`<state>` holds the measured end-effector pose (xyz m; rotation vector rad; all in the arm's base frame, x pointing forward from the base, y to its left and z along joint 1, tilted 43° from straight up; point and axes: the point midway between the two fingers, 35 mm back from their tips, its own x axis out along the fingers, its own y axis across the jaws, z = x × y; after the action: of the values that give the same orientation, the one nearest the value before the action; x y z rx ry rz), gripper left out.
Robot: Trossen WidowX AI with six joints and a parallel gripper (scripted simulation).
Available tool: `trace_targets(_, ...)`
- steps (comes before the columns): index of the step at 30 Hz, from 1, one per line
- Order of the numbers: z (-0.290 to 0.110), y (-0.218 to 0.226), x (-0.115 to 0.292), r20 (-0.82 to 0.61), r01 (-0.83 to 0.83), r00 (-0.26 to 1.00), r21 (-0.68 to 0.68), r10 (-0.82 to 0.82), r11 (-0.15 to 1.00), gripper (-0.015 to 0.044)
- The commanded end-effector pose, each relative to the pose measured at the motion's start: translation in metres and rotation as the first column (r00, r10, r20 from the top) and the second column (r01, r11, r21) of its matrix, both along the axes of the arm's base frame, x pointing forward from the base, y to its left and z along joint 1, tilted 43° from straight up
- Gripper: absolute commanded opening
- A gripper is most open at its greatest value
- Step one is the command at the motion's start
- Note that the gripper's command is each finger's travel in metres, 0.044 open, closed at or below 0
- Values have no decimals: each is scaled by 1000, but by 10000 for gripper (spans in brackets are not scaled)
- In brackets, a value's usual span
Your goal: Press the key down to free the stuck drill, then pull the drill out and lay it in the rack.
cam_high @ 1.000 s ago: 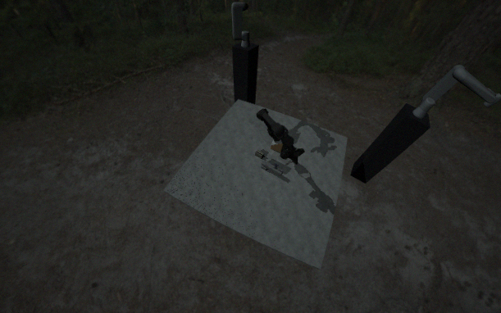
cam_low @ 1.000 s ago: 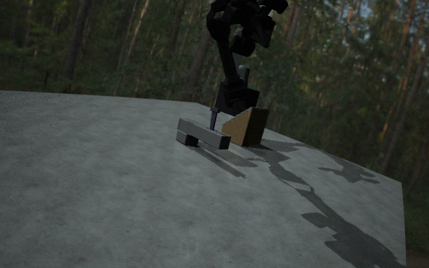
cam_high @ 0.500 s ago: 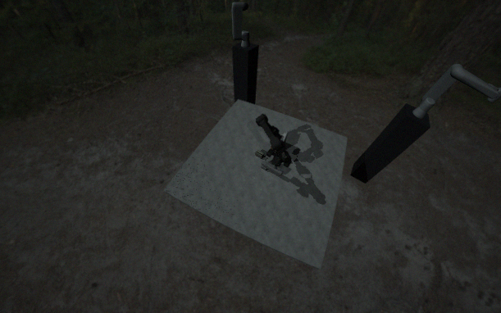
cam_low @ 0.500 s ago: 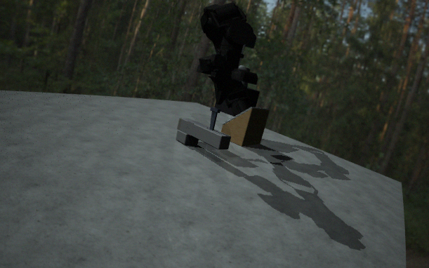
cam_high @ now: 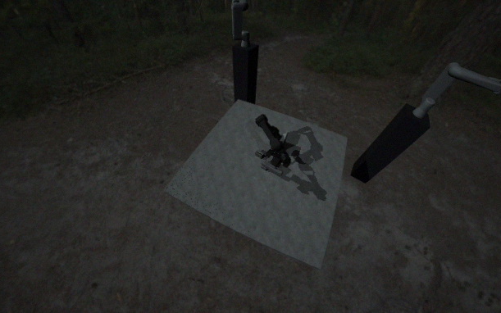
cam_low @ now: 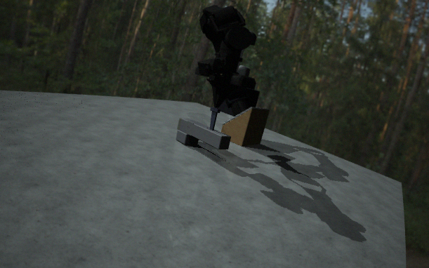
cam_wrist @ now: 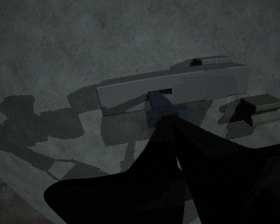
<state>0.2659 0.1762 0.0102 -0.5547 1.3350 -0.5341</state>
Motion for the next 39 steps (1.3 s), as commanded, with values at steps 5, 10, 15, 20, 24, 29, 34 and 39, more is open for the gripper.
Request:
trace_targets(5, -4, -5, 1, -2, -3, 1000, -6, 3, 1000, 0)
trace_targets(10, -6, -6, 1, -2, -3, 1000, -6, 3, 1000, 0)
trace_targets(15, -8, -7, 2, -1, -3, 1000, -6, 3, 1000, 0)
trace_targets(20, -9, -8, 2, -1, -3, 1000, -6, 3, 1000, 0)
trace_targets(24, -10, -8, 3, -1, -3, 1000, -6, 3, 1000, 0)
trace_targets(29, -11, -9, 3, -1, -3, 1000, -6, 3, 1000, 0)
trace_targets(34, -12, -10, 2, -1, -3, 1000, -6, 3, 1000, 0)
trace_targets(39, -13, -11, 1, -1, -3, 1000, -6, 3, 1000, 0)
